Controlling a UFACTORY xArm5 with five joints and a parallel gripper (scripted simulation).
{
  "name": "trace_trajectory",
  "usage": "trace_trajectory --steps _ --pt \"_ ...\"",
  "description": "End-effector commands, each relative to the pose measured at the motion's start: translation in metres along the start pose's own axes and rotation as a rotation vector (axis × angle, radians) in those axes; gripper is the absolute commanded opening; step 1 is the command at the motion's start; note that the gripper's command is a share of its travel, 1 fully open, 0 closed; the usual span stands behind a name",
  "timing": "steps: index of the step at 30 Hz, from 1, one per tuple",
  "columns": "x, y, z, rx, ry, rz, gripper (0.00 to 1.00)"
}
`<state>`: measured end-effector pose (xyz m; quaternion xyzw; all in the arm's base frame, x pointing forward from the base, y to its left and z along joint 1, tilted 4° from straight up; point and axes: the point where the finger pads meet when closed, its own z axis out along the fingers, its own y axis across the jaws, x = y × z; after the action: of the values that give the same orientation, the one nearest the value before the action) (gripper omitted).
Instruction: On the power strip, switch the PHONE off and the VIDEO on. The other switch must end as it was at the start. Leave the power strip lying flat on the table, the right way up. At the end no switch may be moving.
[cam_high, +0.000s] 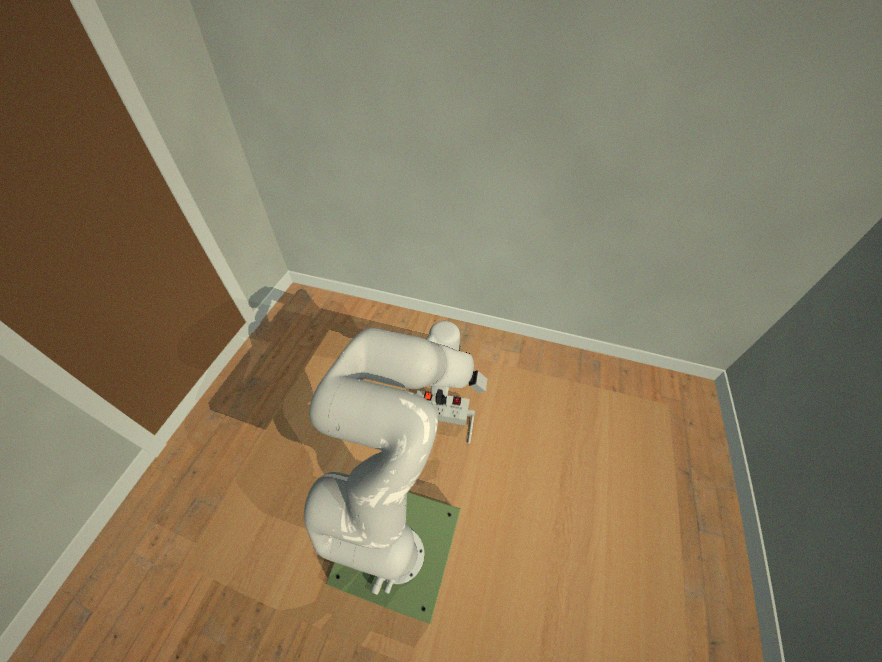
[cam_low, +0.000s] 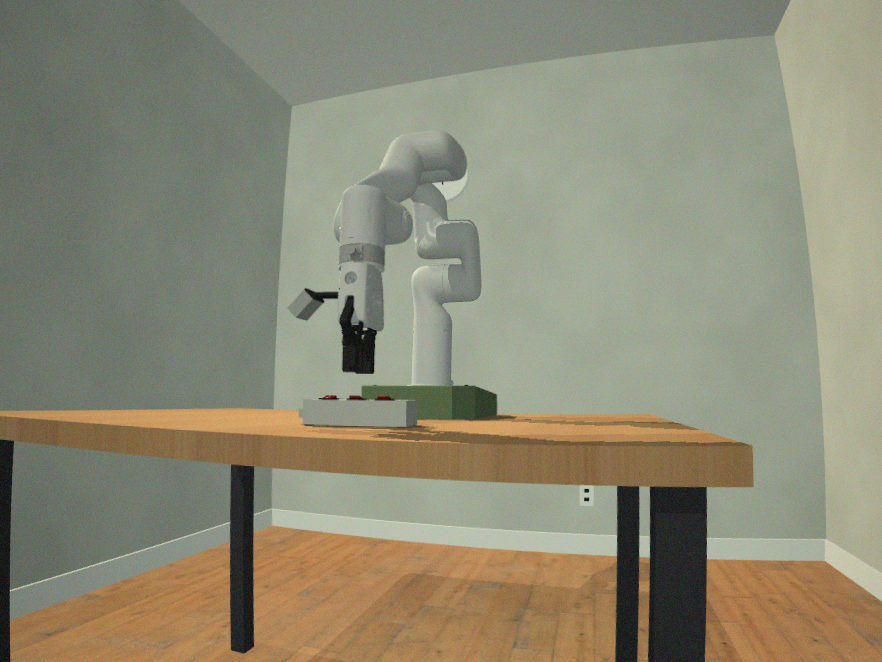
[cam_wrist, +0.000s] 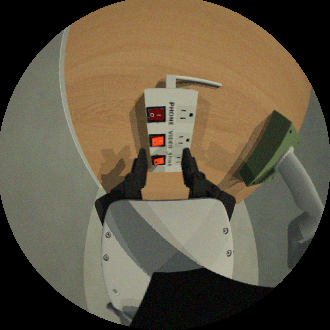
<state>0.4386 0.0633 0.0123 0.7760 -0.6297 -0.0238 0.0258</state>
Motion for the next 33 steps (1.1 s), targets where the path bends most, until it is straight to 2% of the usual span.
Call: trace_trajectory --steps 1,3,5,14,19,33 --pt "0.001 -0.002 -0.012 0.005 0.000 0.000 1.00" --pt "0.001 -0.002 -0.021 0.005 0.000 0.000 1.00" --pt "0.001 -0.002 -0.021 0.005 0.000 0.000 1.00" --pt "0.001 -0.001 -0.072 0.005 0.000 0.000 1.00" --pt "0.001 -0.001 -0.092 0.005 0.000 0.000 1.00" --pt "0.001 -0.001 -0.098 0.005 0.000 0.000 1.00"
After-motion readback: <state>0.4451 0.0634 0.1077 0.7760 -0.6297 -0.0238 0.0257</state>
